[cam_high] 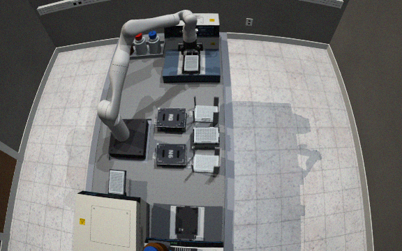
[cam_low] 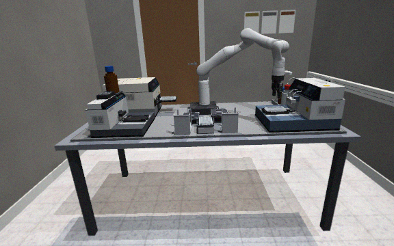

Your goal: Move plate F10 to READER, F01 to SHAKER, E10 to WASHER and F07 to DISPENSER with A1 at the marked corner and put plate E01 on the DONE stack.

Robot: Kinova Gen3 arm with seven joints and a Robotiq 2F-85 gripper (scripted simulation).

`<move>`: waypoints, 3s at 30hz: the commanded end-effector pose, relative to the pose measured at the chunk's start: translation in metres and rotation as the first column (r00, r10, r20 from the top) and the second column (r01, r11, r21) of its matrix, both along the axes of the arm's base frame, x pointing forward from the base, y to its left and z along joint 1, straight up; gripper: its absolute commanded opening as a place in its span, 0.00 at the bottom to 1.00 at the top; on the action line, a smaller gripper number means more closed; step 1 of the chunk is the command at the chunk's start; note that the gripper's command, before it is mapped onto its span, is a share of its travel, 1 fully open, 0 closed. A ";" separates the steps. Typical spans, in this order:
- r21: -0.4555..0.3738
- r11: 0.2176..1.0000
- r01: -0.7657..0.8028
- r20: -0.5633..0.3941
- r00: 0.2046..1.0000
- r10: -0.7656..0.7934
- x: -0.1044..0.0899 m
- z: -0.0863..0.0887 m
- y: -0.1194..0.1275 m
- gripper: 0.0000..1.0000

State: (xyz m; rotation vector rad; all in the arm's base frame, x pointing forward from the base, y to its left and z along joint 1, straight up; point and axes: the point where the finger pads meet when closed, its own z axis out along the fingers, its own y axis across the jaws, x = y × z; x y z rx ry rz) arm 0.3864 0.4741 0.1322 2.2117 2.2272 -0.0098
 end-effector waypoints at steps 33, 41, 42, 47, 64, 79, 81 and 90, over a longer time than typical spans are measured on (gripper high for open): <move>0.005 1.000 -0.003 -0.001 1.000 0.003 0.000 -0.044 0.000 1.00; 0.004 1.000 -0.002 0.000 1.000 0.002 0.000 -0.052 0.000 1.00; 0.003 1.000 -0.001 0.002 1.000 0.001 0.001 -0.052 0.000 1.00; 0.003 1.000 -0.002 0.001 1.000 0.002 0.001 -0.051 0.000 1.00; 0.005 1.000 -0.003 -0.001 1.000 0.003 0.000 -0.055 0.001 1.00; 0.003 1.000 -0.001 0.002 1.000 0.001 0.001 -0.070 0.000 1.00; 0.002 1.000 -0.002 0.002 1.000 0.002 0.001 -0.070 0.000 1.00; 0.003 1.000 -0.001 0.001 1.000 0.001 0.001 -0.069 0.000 1.00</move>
